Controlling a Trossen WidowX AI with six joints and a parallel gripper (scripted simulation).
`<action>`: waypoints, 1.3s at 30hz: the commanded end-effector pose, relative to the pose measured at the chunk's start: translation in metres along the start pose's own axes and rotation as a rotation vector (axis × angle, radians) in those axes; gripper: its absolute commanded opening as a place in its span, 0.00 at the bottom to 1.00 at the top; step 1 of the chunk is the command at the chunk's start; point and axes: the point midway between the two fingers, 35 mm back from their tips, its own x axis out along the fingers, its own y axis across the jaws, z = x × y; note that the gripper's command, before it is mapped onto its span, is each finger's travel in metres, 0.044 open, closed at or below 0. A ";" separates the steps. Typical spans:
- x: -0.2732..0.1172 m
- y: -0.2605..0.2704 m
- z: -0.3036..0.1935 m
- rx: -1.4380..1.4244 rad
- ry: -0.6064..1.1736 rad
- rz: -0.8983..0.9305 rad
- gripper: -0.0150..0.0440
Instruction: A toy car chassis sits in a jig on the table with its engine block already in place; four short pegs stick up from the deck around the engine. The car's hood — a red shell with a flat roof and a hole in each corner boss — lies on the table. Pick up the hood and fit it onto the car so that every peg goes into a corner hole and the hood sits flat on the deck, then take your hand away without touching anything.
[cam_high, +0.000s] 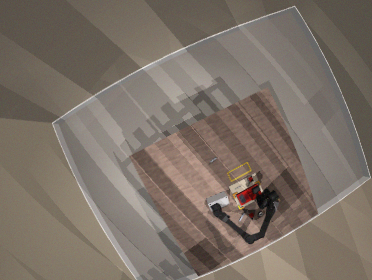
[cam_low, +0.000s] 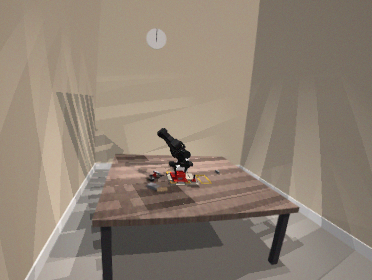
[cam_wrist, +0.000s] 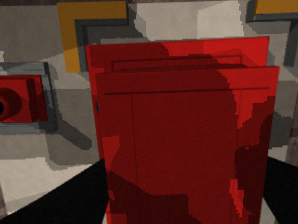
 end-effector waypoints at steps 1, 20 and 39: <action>0.000 -0.001 0.000 0.001 -0.001 -0.003 0.25; 0.007 -0.002 0.000 0.001 -0.001 -0.003 0.25; 0.015 -0.002 0.000 0.001 -0.001 -0.004 0.25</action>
